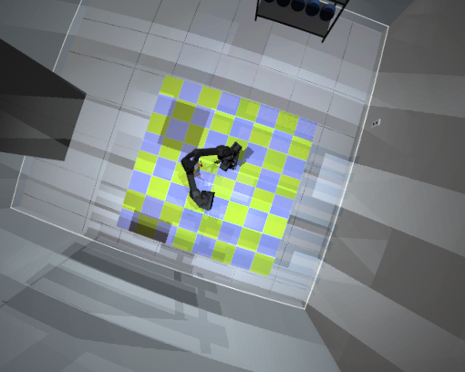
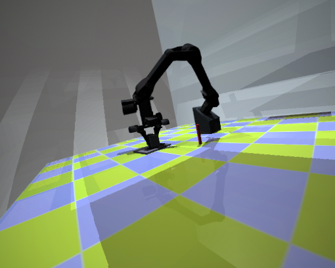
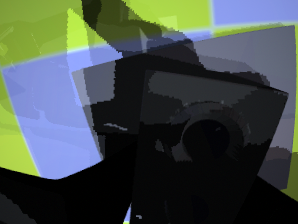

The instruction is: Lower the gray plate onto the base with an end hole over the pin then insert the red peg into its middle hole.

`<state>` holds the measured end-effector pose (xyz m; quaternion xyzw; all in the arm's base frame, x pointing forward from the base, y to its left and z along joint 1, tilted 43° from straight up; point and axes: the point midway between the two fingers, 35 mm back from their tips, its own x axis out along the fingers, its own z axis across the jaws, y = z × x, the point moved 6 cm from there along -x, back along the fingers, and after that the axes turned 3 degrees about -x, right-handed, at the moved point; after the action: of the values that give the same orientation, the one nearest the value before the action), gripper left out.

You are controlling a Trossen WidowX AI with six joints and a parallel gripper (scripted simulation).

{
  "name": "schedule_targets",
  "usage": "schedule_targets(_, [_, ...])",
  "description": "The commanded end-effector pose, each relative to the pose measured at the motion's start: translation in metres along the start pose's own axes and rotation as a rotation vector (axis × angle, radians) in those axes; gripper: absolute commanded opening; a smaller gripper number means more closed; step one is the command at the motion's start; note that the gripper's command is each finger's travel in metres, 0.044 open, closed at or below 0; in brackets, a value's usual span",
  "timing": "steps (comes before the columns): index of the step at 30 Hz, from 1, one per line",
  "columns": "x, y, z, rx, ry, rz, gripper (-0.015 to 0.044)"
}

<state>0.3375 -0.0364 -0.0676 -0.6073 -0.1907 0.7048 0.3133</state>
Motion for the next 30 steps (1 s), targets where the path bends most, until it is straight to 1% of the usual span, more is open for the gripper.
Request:
schedule_targets(1, [-0.001,0.0,0.0,-0.001,0.001,0.0,0.0])
schedule_targets(6, [-0.001,0.0,0.0,-0.001,0.001,0.0,0.0])
schedule_targets(23, [-0.001,0.0,0.0,-0.001,0.001,0.0,0.044])
schedule_targets(28, [-0.001,0.0,0.0,-0.001,0.001,0.0,0.044])
schedule_targets(30, [-0.011,0.0,-0.002,0.001,0.003,0.002,0.044])
